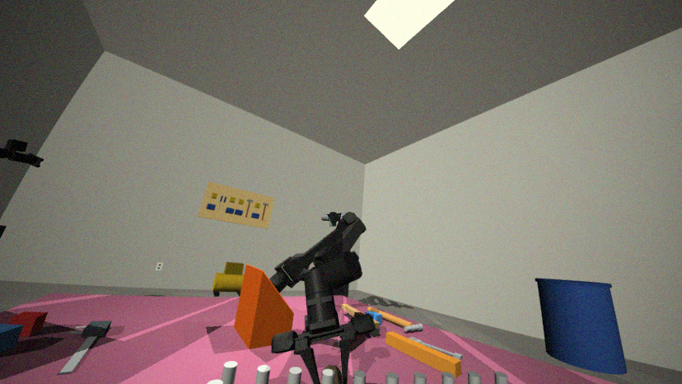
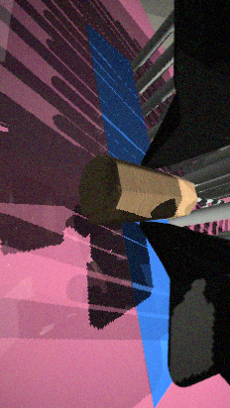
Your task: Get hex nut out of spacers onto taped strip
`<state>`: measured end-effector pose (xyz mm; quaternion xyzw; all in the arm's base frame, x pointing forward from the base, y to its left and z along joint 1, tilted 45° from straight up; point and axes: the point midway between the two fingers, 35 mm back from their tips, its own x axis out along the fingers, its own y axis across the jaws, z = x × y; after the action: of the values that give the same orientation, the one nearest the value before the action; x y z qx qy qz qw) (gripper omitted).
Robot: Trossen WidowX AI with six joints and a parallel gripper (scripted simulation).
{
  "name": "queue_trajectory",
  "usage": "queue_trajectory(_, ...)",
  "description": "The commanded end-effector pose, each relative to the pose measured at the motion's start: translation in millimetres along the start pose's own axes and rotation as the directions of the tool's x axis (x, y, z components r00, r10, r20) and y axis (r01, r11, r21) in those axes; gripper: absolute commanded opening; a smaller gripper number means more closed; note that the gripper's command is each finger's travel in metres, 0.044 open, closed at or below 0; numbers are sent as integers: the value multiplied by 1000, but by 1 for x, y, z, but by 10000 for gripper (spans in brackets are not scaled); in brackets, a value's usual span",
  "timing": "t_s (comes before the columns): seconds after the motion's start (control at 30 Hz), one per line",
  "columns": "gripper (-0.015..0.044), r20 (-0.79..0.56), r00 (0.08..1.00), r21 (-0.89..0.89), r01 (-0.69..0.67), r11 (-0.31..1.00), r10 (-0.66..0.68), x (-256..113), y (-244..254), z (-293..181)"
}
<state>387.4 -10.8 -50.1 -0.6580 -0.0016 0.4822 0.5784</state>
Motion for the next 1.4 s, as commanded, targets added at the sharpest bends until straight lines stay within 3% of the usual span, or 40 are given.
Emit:
queue_trajectory(0.0,0,-9,1000,-15,12,1000,-12,-1,-4,-6)
queue_trajectory(1.37,0,-12,1000,-5,7,1000,-7,14,4,4)
